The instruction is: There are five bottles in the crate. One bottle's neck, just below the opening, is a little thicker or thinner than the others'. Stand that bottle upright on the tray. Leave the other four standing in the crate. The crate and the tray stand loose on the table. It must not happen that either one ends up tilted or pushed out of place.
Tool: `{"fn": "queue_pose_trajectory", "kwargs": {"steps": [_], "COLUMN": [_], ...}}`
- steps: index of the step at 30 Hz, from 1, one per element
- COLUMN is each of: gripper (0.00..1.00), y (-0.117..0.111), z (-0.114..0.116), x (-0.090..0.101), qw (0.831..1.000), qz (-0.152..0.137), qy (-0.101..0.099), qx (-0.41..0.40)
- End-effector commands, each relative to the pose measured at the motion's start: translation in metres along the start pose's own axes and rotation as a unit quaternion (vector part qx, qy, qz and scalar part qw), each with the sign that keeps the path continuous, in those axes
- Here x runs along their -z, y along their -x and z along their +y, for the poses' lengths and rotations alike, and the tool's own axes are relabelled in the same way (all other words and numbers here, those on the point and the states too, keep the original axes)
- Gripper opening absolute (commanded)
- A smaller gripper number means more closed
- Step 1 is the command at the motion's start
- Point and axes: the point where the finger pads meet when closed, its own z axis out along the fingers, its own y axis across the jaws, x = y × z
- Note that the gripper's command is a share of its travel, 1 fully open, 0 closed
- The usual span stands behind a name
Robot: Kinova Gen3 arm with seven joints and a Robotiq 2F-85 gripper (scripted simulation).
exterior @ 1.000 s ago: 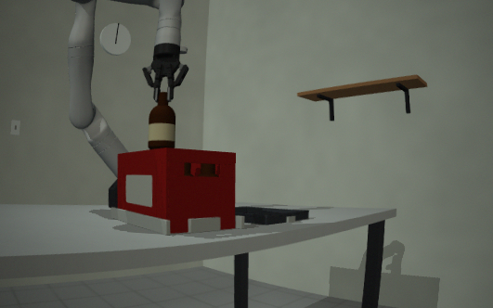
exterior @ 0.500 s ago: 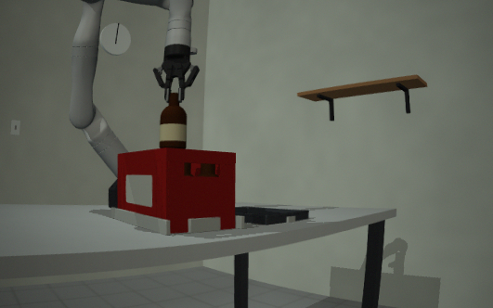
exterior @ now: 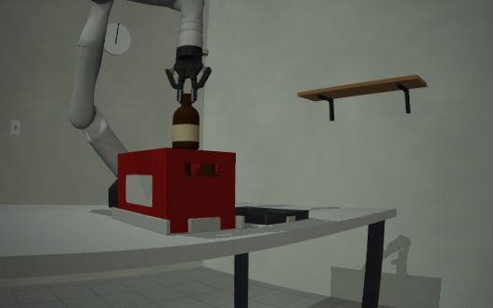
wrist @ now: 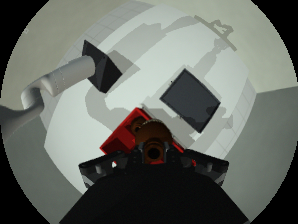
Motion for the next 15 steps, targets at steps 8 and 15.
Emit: {"fn": "queue_pose_trajectory", "kwargs": {"steps": [8,15], "gripper": [0.00,0.00], "y": [-0.012,-0.021], "z": [0.021,0.039], "x": [-0.002,-0.002], "qw": [1.000,1.000], "qz": [-0.003,-0.003], "qy": [-0.003,-0.003], "qx": [0.002,0.002]}}
